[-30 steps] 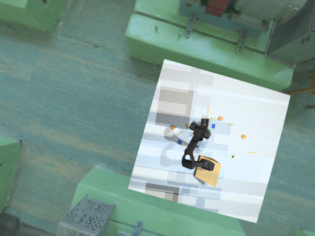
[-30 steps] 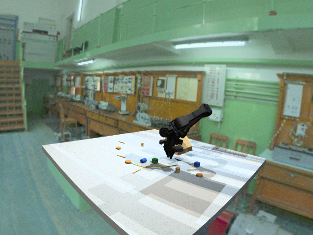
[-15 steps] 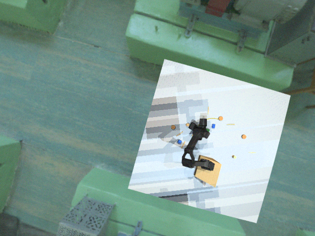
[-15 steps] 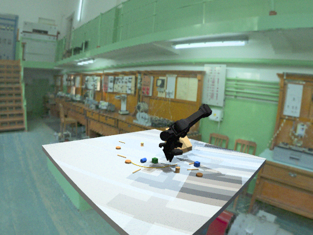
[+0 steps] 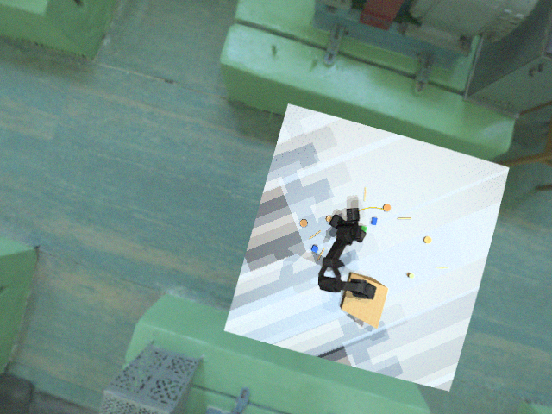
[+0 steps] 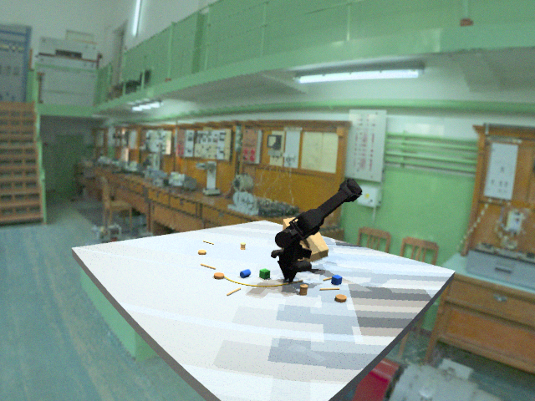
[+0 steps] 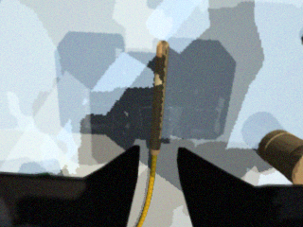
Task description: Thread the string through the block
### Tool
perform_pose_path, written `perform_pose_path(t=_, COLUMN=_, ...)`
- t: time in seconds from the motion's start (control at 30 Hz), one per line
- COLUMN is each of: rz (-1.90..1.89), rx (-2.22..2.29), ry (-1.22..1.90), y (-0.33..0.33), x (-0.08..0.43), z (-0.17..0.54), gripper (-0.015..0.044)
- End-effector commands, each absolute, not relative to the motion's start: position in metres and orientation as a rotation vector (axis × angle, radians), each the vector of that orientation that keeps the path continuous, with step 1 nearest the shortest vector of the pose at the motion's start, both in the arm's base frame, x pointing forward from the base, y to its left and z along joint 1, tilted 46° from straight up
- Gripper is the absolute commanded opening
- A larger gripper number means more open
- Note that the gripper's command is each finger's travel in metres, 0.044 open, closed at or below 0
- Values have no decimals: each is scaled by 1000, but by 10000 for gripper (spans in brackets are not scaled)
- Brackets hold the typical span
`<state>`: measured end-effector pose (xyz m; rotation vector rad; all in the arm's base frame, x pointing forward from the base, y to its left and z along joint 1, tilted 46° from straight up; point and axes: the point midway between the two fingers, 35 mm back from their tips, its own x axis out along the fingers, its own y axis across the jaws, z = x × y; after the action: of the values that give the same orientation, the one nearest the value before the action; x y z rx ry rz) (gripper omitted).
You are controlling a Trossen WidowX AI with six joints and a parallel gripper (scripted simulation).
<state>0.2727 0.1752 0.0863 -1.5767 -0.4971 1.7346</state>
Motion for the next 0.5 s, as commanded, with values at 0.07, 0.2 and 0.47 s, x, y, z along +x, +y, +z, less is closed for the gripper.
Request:
perform_pose_path(t=0.07, rz=1740, rx=-1571, ry=-490, y=182, x=271, z=78, gripper=124)
perform_pose_path(t=0.2, rz=1740, rx=-1571, ry=-491, y=184, x=270, z=76, gripper=124)
perform_pose_path(t=0.47, rz=1738, rx=-1572, ry=-497, y=184, x=271, z=78, gripper=0)
